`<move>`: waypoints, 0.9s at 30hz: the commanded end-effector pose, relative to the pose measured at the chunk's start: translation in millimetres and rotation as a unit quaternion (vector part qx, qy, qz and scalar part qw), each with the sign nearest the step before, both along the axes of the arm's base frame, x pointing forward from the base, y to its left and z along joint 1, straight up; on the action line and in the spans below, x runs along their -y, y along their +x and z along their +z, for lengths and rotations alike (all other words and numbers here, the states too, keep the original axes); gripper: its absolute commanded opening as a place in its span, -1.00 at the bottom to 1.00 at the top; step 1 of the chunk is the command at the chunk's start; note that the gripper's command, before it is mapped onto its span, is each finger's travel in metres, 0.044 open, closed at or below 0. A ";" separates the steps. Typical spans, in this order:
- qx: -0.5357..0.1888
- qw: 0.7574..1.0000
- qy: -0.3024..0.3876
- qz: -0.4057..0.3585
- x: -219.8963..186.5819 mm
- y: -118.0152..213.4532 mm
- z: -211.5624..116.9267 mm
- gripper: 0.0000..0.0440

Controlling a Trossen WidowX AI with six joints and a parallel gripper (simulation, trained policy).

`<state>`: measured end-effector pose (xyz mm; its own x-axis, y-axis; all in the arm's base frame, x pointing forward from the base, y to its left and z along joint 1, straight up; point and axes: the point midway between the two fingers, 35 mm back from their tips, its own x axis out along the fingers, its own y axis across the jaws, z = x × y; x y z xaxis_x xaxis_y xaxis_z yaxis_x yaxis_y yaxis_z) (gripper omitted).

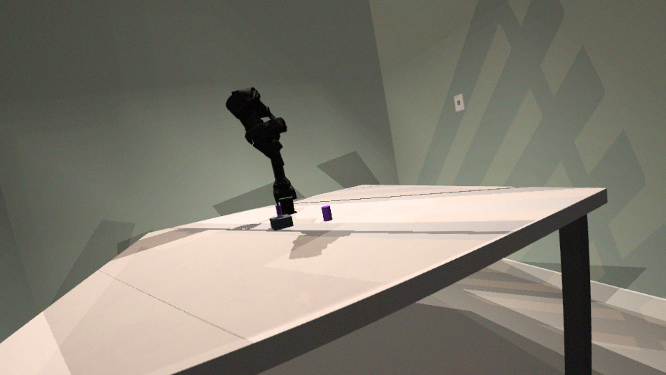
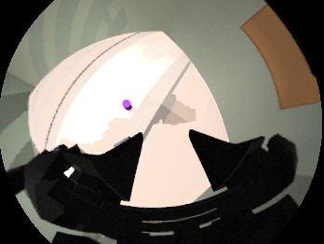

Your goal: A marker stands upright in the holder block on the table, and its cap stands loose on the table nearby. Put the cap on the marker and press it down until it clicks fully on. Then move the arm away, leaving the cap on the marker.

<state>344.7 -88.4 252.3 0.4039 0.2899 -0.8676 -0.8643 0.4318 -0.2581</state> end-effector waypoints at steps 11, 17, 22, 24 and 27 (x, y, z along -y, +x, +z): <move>-0.070 0.997 -0.015 0.016 -16.4 6.2 -30.3 0.43; -0.095 0.995 -0.024 0.022 -22.8 7.6 -41.1 0.43; -0.114 0.993 -0.032 0.026 -28.0 8.7 -49.8 0.43; -0.121 0.992 -0.036 0.028 -30.0 9.1 -53.2 0.43; -0.132 0.990 -0.042 0.031 -33.1 9.7 -58.2 0.43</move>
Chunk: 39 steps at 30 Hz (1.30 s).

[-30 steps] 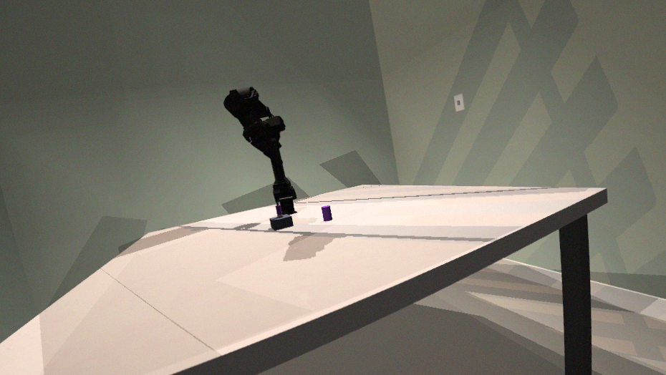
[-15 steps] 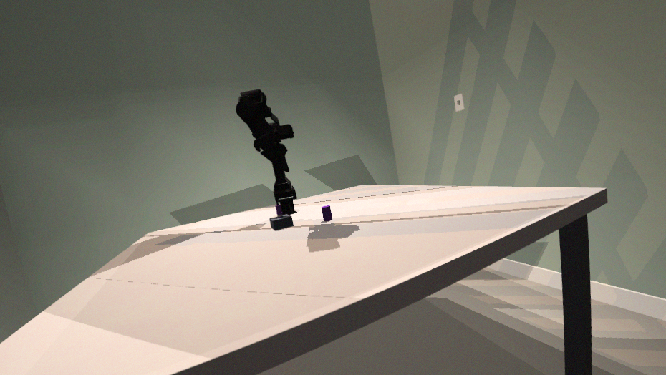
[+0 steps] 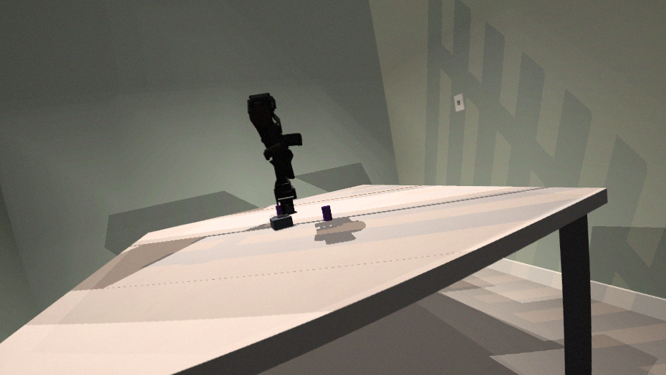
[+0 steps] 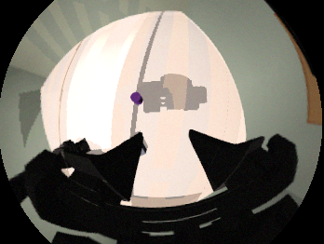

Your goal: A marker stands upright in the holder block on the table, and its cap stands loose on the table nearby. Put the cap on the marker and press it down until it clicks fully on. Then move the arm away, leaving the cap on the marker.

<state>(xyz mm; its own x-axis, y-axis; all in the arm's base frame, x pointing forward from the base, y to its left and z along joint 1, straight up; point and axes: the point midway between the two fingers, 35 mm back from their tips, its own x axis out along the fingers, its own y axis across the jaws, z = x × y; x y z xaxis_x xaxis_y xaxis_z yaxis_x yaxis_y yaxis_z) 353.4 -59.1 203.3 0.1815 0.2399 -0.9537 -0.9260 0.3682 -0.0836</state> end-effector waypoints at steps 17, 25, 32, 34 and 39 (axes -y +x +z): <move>-0.070 0.996 -0.042 0.020 -21.5 4.1 -35.1 0.42; -0.087 0.994 -0.060 0.028 -30.7 5.7 -45.7 0.42; -0.100 0.991 -0.075 0.037 -39.7 7.2 -54.4 0.41; -0.104 0.991 -0.079 0.040 -42.5 7.5 -56.8 0.41; -0.111 0.989 -0.087 0.048 -49.9 8.0 -62.8 0.40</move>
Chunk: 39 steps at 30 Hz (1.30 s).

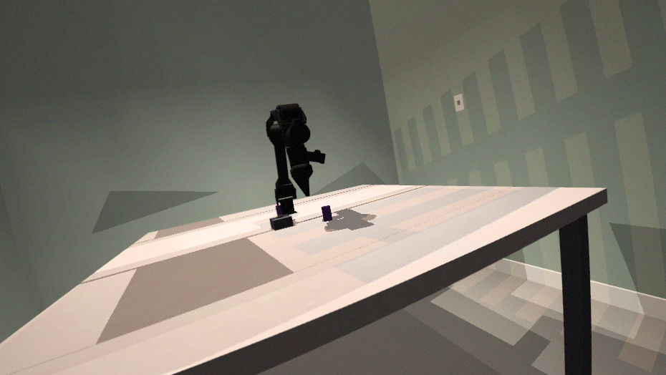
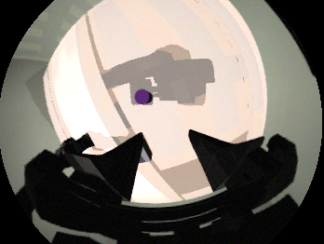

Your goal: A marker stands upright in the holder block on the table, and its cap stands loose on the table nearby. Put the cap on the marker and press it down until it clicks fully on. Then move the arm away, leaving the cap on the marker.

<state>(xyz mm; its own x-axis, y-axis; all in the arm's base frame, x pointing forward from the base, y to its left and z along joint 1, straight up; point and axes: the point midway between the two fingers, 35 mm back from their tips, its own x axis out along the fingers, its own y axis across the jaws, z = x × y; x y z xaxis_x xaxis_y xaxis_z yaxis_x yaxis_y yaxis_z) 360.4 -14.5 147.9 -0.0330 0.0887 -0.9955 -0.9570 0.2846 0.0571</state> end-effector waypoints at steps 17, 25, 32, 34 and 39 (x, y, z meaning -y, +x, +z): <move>-0.038 0.998 -0.025 0.044 -35.4 -3.1 -28.3 0.34; -0.054 0.996 -0.029 0.070 -49.2 -10.0 -39.4 0.29; -0.067 0.993 -0.031 0.096 -58.8 -17.3 -50.1 0.24; -0.071 0.992 -0.031 0.104 -60.9 -19.2 -53.5 0.22; -0.079 0.989 -0.031 0.122 -64.9 -23.5 -63.4 0.18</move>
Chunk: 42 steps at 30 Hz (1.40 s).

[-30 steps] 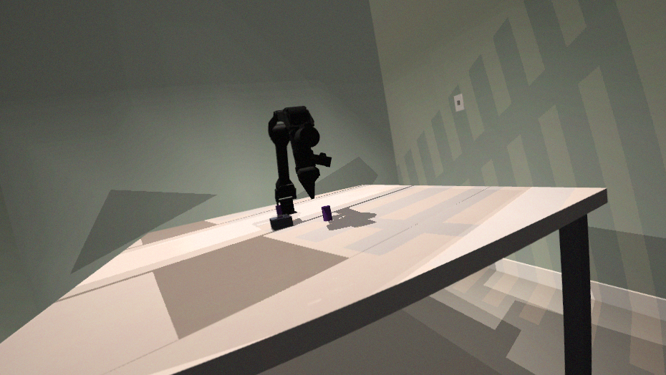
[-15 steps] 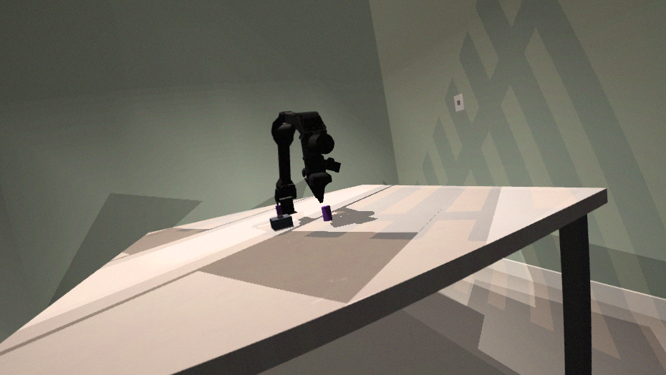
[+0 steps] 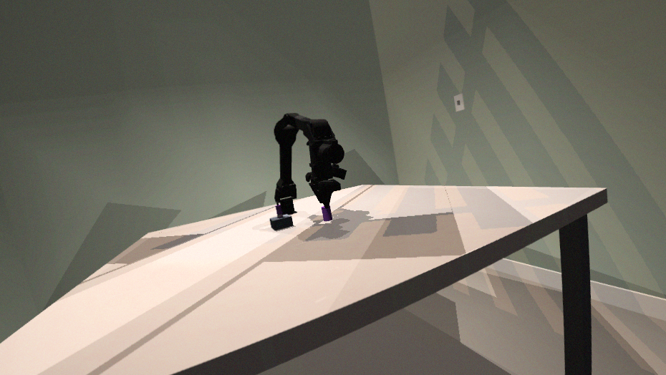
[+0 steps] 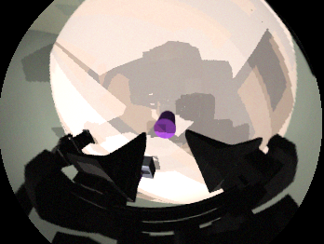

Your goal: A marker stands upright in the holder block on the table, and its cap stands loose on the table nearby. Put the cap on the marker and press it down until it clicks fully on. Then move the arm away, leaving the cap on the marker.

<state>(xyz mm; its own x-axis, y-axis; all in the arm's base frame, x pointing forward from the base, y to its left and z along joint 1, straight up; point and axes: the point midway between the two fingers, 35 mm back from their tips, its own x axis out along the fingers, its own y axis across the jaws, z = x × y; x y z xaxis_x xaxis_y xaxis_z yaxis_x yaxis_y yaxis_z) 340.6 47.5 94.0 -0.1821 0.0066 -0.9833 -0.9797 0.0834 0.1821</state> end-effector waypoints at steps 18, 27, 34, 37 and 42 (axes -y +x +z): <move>-0.022 0.997 -0.007 0.075 -5.5 -17.8 -36.5 -0.26; 0.009 0.996 -0.012 0.089 0.6 -16.9 -11.9 -0.49; 0.025 0.995 -0.013 0.092 6.3 -17.6 9.9 -0.49; 0.030 0.995 -0.012 0.092 9.9 -19.2 18.4 -0.52; 0.032 0.996 -0.009 0.089 19.2 -24.3 31.2 -0.55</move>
